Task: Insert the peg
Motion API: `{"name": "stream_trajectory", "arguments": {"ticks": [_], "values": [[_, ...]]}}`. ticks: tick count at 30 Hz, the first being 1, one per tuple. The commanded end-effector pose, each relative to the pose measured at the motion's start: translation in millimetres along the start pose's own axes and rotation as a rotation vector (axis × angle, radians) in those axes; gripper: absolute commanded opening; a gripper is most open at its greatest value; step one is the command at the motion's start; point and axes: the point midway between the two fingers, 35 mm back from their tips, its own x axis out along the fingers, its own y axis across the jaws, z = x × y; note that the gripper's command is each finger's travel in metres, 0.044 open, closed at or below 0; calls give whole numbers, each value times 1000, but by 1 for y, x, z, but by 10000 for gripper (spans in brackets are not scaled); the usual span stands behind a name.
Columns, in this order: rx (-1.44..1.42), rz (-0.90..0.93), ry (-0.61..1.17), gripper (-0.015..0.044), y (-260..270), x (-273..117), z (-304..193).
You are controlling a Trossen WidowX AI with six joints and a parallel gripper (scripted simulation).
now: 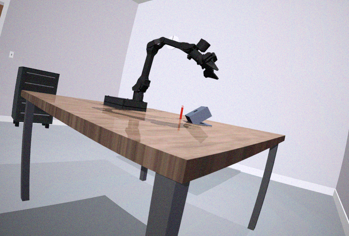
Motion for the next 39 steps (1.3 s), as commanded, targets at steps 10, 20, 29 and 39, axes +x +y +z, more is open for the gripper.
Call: {"name": "stream_trajectory", "arguments": {"ticks": [10,20,29,39], "values": [[0,241,363,440,86,-1,-87],[-25,385,666,440,138,-34,-152],[-51,456,870,440,166,-66,-188],[-51,456,871,440,170,-60,-194]]}}
